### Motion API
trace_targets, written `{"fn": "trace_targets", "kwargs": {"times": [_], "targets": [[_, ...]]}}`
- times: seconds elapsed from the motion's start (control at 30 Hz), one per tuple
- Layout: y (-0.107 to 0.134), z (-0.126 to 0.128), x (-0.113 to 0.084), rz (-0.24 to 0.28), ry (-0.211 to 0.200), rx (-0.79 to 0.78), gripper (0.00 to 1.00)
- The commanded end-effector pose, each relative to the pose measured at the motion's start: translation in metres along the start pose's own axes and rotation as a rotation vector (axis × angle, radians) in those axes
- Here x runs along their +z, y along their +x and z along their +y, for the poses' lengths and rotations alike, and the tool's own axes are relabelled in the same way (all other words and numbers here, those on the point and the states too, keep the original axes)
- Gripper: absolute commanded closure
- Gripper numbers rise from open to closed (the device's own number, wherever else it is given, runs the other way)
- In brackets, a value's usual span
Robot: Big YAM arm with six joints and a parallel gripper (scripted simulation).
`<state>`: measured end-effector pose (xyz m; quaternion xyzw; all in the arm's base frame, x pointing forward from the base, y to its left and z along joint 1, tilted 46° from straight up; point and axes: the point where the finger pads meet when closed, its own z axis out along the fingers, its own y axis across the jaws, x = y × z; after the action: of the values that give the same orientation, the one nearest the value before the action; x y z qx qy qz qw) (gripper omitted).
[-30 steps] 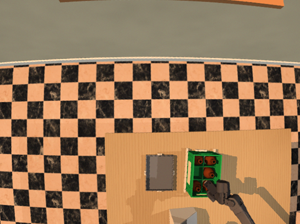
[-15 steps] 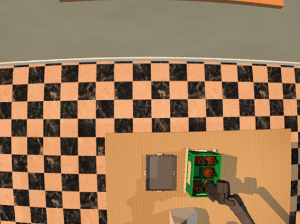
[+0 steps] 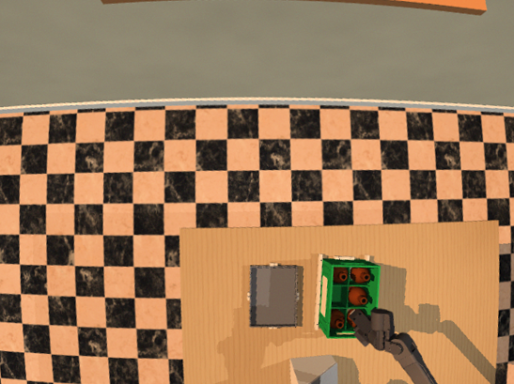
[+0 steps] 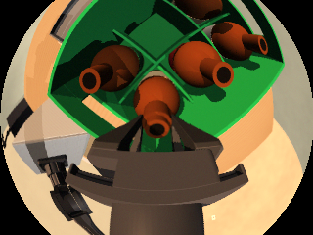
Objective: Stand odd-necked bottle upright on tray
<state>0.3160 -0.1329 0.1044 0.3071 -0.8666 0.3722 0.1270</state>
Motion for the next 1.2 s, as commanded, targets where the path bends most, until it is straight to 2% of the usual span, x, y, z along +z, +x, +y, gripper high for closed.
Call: {"fn": "trace_targets", "kwargs": {"times": [0.0, 0.93, 0.97, 1.17], "targets": [[0.0007, -0.0012, 0.0073, 0.016, -0.011, 0.001, 1.0], [0.0007, -0.0012, 0.0073, 0.016, -0.011, 0.001, 1.0], [0.0007, -0.0012, 0.0073, 0.016, -0.011, 0.001, 0.39], [0.0007, -0.0012, 0.0073, 0.016, -0.011, 0.001, 0.39]]}}
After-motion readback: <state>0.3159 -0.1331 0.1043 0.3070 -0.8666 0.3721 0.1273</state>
